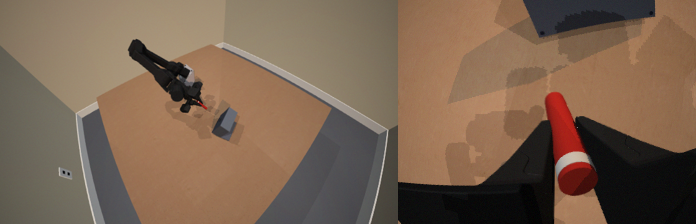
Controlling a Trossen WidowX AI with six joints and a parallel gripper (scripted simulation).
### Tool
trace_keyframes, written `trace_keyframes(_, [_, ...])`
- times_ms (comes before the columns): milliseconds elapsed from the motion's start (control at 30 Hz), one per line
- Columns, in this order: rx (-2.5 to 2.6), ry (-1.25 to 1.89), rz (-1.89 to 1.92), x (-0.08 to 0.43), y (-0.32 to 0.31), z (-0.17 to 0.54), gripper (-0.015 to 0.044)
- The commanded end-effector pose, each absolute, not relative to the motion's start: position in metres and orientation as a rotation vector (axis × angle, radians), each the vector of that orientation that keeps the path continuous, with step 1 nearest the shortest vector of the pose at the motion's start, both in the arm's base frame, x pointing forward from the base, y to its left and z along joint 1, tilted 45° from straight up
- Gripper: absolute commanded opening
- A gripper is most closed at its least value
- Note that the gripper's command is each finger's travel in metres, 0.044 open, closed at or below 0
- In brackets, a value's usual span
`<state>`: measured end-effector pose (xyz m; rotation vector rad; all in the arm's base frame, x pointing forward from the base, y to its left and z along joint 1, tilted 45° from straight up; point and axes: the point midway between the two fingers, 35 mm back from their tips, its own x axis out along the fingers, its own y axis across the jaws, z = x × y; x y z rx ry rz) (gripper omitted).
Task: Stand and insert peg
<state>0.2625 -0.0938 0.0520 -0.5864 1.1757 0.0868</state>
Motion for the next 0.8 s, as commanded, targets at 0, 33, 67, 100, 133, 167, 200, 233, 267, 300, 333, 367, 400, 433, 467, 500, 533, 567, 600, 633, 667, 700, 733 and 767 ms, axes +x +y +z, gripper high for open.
trace_keyframes(0, [-0.593, 1.129, 0.108, 0.2639, -0.0938, 0.0517, 0.0])
trace_keyframes(33, [-0.595, 1.118, 0.112, 0.2644, -0.094, 0.0519, 0.0])
trace_keyframes(67, [-0.597, 1.108, 0.115, 0.265, -0.0941, 0.0521, 0.0])
trace_keyframes(100, [-0.599, 1.098, 0.118, 0.2655, -0.0943, 0.0524, 0.0])
trace_keyframes(133, [-0.601, 1.087, 0.121, 0.266, -0.0944, 0.0527, 0.0])
trace_keyframes(167, [-0.604, 1.077, 0.124, 0.2665, -0.0946, 0.0529, 0.0])
trace_keyframes(200, [-0.606, 1.066, 0.127, 0.267, -0.0947, 0.0532, 0.0])
trace_keyframes(233, [-0.609, 1.056, 0.13, 0.2675, -0.0949, 0.0536, 0.0])
trace_keyframes(267, [-0.612, 1.045, 0.133, 0.2679, -0.095, 0.0539, 0.0])
trace_keyframes(300, [-0.615, 1.035, 0.136, 0.2684, -0.0952, 0.0543, 0.0])
trace_keyframes(333, [-0.618, 1.024, 0.138, 0.2688, -0.0953, 0.0547, 0.0])
trace_keyframes(367, [-0.621, 1.014, 0.141, 0.2693, -0.0955, 0.0551, 0.0])
trace_keyframes(400, [-0.624, 1.003, 0.143, 0.2697, -0.0957, 0.0555, 0.0])
trace_keyframes(433, [-0.628, 0.992, 0.146, 0.2701, -0.0958, 0.0559, 0.0])
trace_keyframes(467, [-0.632, 0.982, 0.148, 0.2706, -0.096, 0.0564, 0.0])
trace_keyframes(500, [-0.635, 0.971, 0.151, 0.271, -0.0961, 0.0569, 0.0])
trace_keyframes(533, [-0.639, 0.96, 0.153, 0.2714, -0.0963, 0.0574, 0.0])
trace_keyframes(567, [-0.643, 0.95, 0.155, 0.2717, -0.0965, 0.0579, 0.0])
trace_keyframes(600, [-0.647, 0.939, 0.157, 0.2721, -0.0966, 0.0584, 0.0])
trace_keyframes(633, [-0.651, 0.928, 0.159, 0.2725, -0.0968, 0.059, 0.0])
trace_keyframes(667, [-0.656, 0.917, 0.161, 0.2728, -0.097, 0.0595, 0.0])
trace_keyframes(700, [-0.66, 0.907, 0.163, 0.2731, -0.0971, 0.0601, 0.0])
trace_keyframes(733, [-0.665, 0.896, 0.165, 0.2734, -0.0973, 0.0607, 0.0])
trace_keyframes(767, [-0.67, 0.885, 0.167, 0.2737, -0.0974, 0.0613, 0.0])
